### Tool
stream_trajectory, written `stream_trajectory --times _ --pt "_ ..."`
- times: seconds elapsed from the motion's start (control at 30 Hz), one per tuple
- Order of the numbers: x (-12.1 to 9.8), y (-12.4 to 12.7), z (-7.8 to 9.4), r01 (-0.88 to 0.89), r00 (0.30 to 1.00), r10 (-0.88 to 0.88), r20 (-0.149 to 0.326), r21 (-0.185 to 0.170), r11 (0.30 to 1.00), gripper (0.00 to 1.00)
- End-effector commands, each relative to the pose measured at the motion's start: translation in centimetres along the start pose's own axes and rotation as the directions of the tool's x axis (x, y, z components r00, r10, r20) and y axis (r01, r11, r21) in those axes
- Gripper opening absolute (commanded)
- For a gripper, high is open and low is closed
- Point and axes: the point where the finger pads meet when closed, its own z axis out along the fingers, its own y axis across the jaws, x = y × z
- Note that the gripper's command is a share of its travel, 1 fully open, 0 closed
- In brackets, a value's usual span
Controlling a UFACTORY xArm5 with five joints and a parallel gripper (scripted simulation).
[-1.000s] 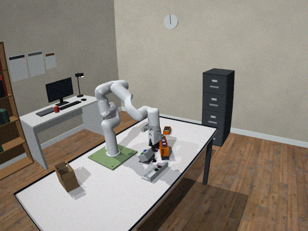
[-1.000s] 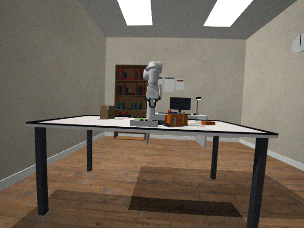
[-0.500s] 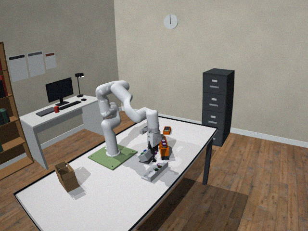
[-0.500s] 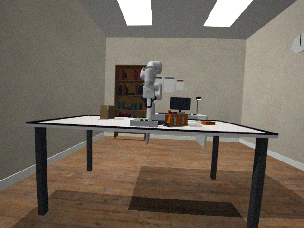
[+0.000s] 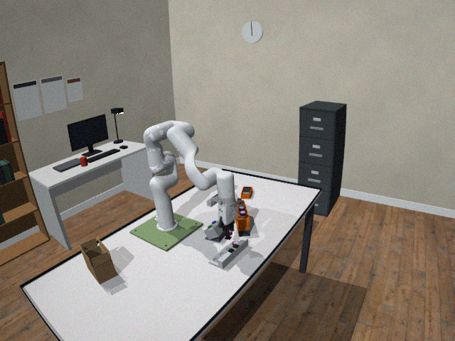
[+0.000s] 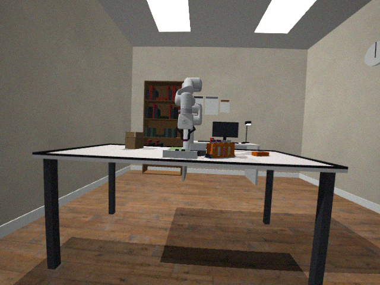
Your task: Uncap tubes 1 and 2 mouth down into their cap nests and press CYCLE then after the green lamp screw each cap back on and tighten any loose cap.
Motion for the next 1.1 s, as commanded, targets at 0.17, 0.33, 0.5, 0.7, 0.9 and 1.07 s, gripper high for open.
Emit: stream_trajectory --times 0.17,0.33,0.5,0.7,0.9,1.07 --pt "-0.4 0.0 5.2 0.0 1.0 0.0 0.006 0.008 1.0 0.0" --pt "-0.5 -0.1 7.2 0.0 1.0 0.0 0.006 0.008 1.0 0.0" --pt "-0.5 -0.1 8.5 0.0 1.0 0.0 0.006 0.008 1.0 0.0" --pt "-0.5 -0.1 8.5 0.0 1.0 0.0 0.006 0.008 1.0 0.0" --pt "-0.5 -0.1 8.5 0.0 1.0 0.0 0.006 0.008 1.0 0.0" --pt "-0.5 -0.1 8.5 0.0 1.0 0.0 0.006 0.008 1.0 0.0"
